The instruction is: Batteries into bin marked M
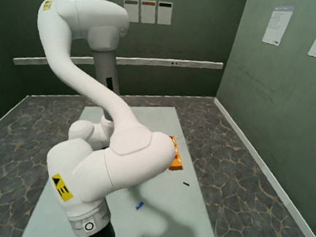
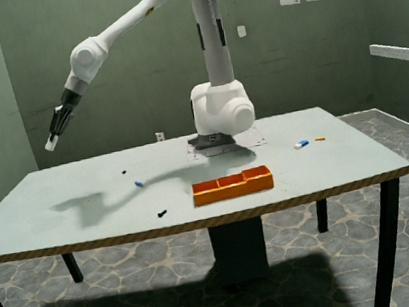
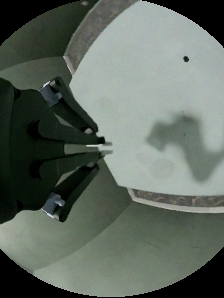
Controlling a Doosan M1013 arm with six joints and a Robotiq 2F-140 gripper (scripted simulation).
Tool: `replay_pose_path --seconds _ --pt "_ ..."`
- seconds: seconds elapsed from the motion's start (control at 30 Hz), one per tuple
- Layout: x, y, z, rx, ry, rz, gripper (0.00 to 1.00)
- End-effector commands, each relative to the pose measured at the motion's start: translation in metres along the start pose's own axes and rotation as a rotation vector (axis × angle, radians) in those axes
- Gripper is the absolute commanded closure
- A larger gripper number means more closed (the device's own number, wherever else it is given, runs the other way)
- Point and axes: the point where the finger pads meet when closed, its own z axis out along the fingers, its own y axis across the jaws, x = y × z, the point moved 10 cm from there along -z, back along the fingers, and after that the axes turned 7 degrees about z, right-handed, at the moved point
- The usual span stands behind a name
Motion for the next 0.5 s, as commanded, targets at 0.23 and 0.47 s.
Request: replay_pose_path --seconds 0.23,0.47 --pt "0.034 0.009 0.01 0.0 0.065 0.093 0.85" --pt "0.067 0.027 0.005 0.007 0.109 0.155 0.85"
